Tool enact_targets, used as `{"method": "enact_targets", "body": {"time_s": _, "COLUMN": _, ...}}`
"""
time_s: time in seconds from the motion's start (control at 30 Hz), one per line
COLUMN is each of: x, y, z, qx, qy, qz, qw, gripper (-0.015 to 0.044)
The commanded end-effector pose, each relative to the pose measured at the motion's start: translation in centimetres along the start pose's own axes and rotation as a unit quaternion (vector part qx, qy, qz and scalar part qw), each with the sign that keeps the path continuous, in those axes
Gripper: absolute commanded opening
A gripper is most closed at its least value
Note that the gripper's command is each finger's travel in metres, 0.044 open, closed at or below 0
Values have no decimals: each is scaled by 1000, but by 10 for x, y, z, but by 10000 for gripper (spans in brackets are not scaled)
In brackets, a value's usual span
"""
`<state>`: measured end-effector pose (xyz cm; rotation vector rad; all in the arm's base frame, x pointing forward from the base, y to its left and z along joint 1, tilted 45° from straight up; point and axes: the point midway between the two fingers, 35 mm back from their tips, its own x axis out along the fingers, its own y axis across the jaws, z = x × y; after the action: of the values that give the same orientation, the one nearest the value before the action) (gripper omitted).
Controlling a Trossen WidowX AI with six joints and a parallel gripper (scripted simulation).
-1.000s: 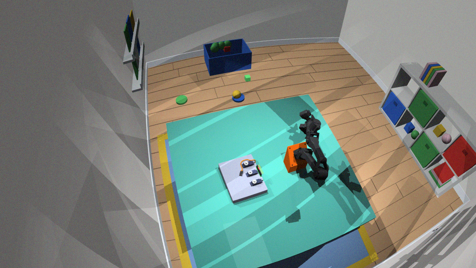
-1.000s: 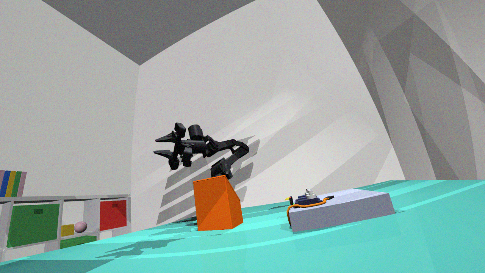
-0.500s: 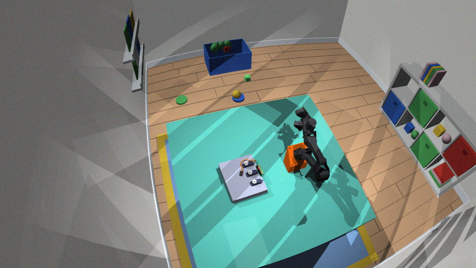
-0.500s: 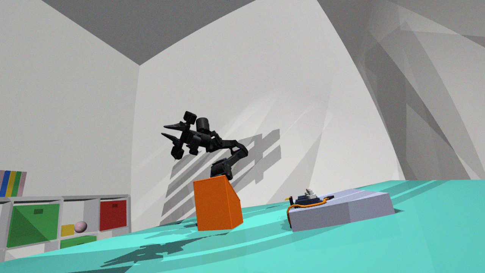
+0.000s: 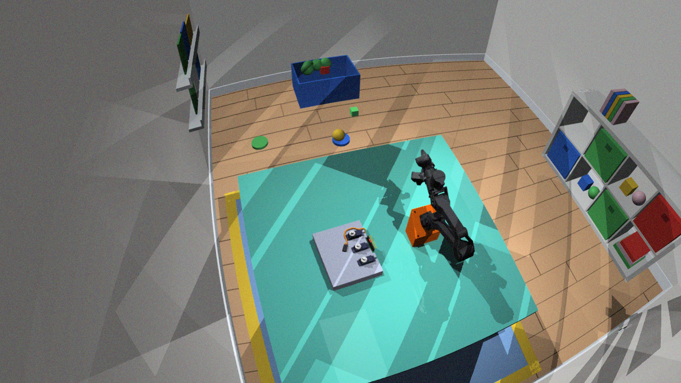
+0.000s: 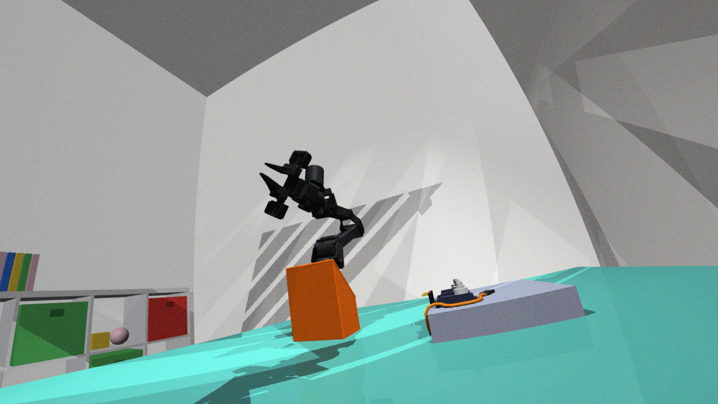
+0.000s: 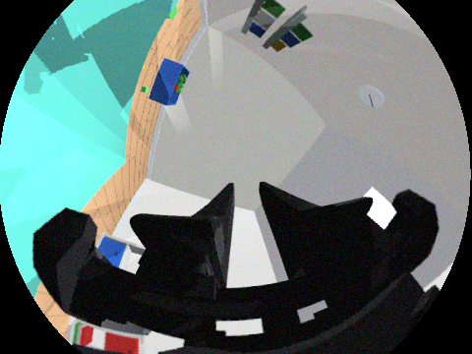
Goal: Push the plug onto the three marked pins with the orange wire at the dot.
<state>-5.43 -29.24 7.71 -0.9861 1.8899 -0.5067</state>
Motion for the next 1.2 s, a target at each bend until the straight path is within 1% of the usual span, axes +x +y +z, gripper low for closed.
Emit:
{"method": "enact_targets", "body": {"time_s": 0.0, "x": -3, "y": -15, "z": 10, "qx": 22, "qy": -17, "qz": -22, "qw": 999, "gripper": 115}}
{"method": "enact_targets", "body": {"time_s": 0.57, "x": -34, "y": -81, "z": 65, "qx": 124, "qy": -123, "qz": -112, "qw": 978, "gripper": 115}}
{"method": "enact_targets", "body": {"time_s": 1.17, "x": -90, "y": -135, "z": 123, "qx": 221, "qy": -262, "qz": -163, "qw": 925, "gripper": 115}}
